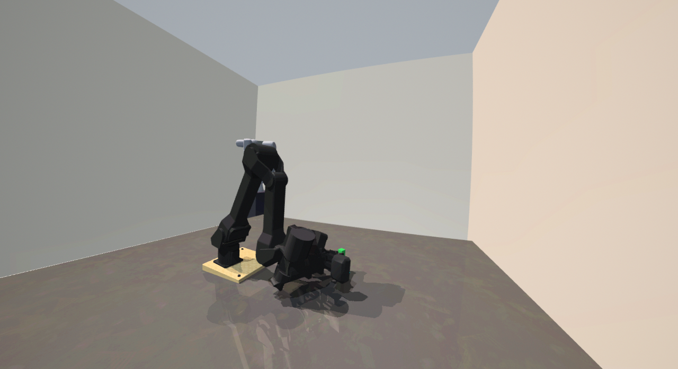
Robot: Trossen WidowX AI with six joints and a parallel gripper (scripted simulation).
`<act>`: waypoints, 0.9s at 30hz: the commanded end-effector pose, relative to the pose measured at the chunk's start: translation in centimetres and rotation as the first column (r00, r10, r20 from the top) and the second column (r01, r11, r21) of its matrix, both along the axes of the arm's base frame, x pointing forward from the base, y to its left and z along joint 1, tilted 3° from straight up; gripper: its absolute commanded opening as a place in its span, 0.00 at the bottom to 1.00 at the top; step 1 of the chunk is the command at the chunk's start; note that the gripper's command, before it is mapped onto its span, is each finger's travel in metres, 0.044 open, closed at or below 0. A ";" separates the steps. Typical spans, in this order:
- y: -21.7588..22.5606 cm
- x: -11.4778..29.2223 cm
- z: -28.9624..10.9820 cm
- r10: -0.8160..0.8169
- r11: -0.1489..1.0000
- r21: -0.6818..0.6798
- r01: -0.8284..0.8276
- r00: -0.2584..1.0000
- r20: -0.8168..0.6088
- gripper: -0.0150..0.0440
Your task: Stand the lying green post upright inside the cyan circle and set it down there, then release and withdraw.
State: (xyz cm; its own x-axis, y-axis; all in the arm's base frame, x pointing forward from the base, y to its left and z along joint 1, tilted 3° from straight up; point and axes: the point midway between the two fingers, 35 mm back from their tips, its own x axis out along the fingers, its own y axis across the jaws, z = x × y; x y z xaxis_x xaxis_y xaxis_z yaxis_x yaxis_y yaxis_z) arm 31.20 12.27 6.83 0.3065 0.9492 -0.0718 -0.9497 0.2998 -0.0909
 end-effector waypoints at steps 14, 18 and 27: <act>0.0 -0.1 -0.5 -0.004 1.000 0.000 0.004 1.000 -0.006 0.47; 0.0 -0.1 -0.5 -0.004 1.000 0.000 0.004 1.000 -0.006 0.65; 0.0 0.0 -0.2 -0.004 1.000 0.000 0.004 1.000 -0.006 0.93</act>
State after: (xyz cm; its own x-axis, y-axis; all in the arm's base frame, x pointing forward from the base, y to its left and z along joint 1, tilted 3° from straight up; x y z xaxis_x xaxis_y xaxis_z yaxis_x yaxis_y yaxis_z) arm 31.12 12.30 6.46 0.3059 0.9493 -0.0722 -0.9500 0.2995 -0.0881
